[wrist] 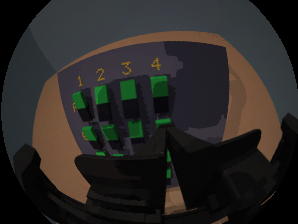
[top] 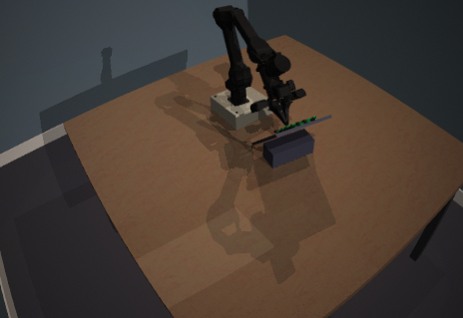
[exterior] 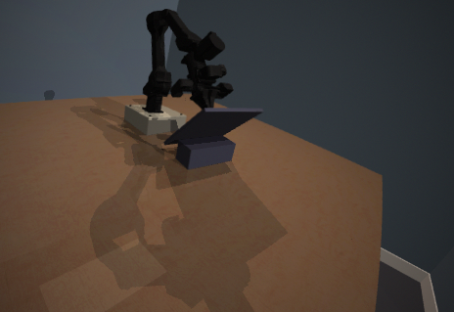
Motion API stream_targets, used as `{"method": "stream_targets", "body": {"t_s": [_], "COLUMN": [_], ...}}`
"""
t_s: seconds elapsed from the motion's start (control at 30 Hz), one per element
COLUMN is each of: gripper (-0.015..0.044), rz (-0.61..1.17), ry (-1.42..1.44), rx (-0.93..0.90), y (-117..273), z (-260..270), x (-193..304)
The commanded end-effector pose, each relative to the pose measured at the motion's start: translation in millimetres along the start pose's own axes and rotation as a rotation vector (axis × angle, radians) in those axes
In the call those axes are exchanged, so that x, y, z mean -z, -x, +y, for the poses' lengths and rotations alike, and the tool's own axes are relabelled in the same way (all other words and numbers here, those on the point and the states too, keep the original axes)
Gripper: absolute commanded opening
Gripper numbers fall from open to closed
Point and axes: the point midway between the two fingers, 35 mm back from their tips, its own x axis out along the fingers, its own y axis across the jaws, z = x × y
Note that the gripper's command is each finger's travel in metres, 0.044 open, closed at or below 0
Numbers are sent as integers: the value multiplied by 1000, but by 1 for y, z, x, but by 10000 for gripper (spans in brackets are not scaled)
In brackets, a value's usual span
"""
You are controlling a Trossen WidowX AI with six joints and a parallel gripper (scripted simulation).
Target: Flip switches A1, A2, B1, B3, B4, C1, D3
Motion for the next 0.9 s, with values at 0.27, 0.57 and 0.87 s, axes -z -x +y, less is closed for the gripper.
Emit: {"method": "stream_targets", "body": {"t_s": [0.27, 0.57, 0.87], "gripper": [0, 0, 0], "rz": [2, 2, 2], "ry": [6, 6, 6], "rx": [-5, -5, -5], "y": [-2, -3, -4], "z": [1, 1, 1], "x": [1, 1, 1]}}
